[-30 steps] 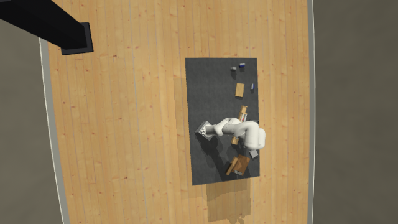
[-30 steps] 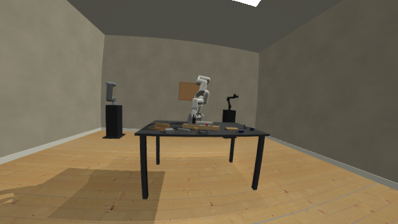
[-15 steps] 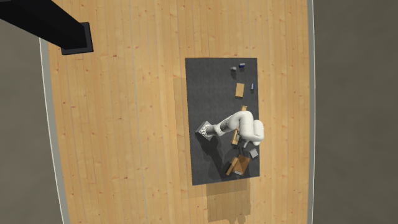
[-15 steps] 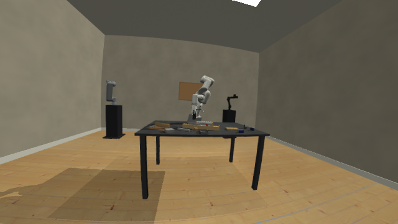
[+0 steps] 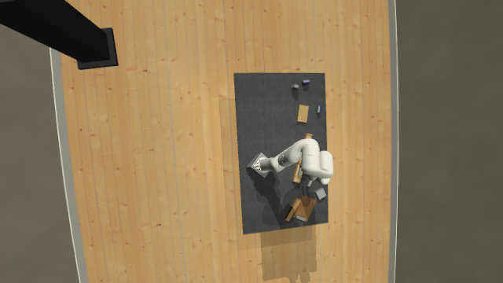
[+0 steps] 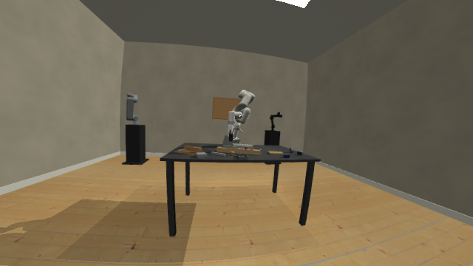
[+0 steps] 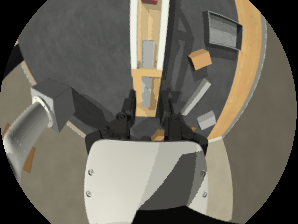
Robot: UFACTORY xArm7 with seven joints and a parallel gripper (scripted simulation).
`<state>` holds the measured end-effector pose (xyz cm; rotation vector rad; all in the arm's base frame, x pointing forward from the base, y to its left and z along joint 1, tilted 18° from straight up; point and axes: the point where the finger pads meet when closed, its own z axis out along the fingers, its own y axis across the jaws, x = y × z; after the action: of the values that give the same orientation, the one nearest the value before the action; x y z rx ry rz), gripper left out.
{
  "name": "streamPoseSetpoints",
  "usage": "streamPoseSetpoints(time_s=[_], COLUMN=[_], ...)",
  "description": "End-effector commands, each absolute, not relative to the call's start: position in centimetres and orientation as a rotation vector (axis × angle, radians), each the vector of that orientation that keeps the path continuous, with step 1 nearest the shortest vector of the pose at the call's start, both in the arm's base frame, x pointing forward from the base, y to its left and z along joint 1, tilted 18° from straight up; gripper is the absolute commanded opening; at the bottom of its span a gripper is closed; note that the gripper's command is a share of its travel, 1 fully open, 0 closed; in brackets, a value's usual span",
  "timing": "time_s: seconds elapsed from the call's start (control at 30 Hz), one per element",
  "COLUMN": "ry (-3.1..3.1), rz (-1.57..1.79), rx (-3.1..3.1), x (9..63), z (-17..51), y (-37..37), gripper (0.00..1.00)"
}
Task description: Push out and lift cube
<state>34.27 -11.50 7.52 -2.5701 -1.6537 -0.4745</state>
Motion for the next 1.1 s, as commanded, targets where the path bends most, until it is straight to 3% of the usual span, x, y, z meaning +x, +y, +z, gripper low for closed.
streamPoseSetpoints(time_s=[0.0,0.13,0.43,1.07], ry=[-1.61,-1.51,-1.334,-1.323], rz=[-0.491,-0.497,-0.462,-0.459], rx=[-2.564,-2.598,-2.718,-2.727], x=[37.2,41.4,44.9,45.0], z=[8.7,9.5,7.5,7.3], y=[-12.8,-17.0,-25.1,-25.6], gripper=[0.38,0.38,0.38,0.38])
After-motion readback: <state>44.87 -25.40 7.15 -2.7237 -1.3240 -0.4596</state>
